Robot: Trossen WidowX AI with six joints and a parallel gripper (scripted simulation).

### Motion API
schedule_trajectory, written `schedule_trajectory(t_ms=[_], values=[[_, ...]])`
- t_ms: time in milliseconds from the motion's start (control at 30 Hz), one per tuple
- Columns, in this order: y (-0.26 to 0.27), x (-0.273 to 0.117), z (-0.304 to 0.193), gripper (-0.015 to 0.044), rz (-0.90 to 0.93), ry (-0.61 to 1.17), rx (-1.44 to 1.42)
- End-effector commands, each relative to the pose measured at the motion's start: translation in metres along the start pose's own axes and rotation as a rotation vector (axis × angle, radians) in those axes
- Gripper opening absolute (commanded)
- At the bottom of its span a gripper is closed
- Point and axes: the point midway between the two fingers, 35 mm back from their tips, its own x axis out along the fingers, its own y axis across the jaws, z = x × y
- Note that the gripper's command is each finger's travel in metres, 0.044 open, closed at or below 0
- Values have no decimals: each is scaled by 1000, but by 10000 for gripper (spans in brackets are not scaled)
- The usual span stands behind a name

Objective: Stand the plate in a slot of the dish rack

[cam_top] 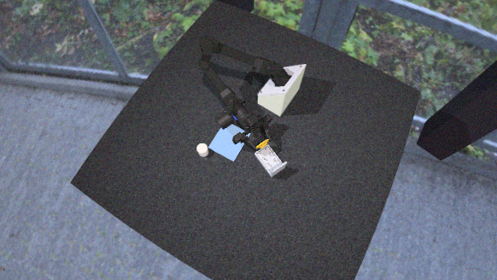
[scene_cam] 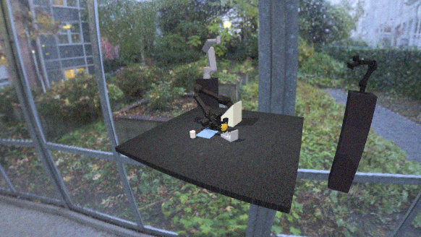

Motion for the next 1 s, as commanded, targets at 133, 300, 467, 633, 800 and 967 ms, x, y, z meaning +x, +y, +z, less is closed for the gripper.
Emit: schedule_trajectory(t_ms=[133,300,467,633,800,967], values=[[-1,14,1,0,0,0,-1],[-1,15,2,0,0,-1,-1],[-3,27,4,0,1,-5,-7],[-3,28,4,0,1,-5,-7],[-4,34,3,0,1,-9,-12],[-3,37,-15,0,-2,-9,-17]])
